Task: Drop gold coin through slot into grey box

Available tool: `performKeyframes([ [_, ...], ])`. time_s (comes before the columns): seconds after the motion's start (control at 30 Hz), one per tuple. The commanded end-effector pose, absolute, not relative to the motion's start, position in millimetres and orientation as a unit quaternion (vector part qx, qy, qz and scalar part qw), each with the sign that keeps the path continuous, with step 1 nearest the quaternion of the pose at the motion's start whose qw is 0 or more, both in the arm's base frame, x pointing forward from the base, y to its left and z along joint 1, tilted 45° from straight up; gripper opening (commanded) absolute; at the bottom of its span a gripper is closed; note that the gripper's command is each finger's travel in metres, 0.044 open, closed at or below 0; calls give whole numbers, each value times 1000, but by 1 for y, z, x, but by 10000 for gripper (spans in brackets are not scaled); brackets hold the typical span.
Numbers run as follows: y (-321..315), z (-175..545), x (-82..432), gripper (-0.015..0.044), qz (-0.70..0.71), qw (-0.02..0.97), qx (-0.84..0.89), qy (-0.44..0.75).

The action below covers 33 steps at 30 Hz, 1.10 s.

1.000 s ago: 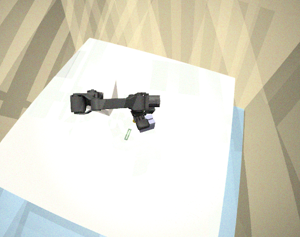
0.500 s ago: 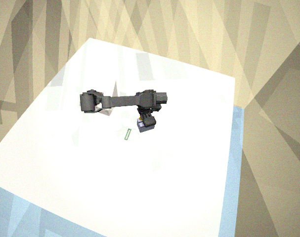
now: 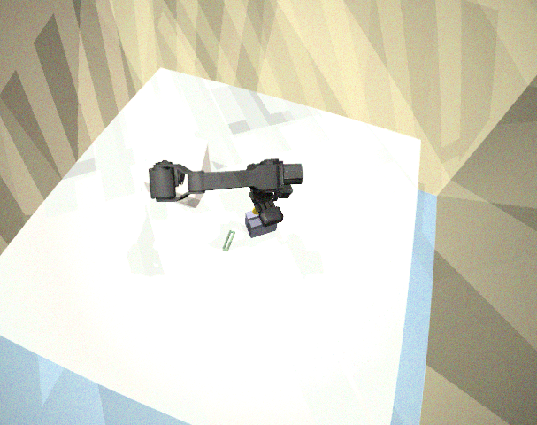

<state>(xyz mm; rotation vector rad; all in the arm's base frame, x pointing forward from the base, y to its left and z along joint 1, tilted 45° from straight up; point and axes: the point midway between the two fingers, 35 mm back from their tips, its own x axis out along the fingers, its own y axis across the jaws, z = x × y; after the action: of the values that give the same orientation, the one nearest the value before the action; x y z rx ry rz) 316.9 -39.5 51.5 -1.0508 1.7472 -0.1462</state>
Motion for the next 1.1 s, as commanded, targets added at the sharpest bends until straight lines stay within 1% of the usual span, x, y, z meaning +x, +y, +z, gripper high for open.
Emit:
performKeyframes([
  [0.0, -40, 52, 316, 0, -60, 521, -439, 730],
  [0.5, -33, 48, 324, 0, -65, 524, -435, 729],
  [1.07, -39, 44, 321, 0, -63, 520, -439, 730],
])
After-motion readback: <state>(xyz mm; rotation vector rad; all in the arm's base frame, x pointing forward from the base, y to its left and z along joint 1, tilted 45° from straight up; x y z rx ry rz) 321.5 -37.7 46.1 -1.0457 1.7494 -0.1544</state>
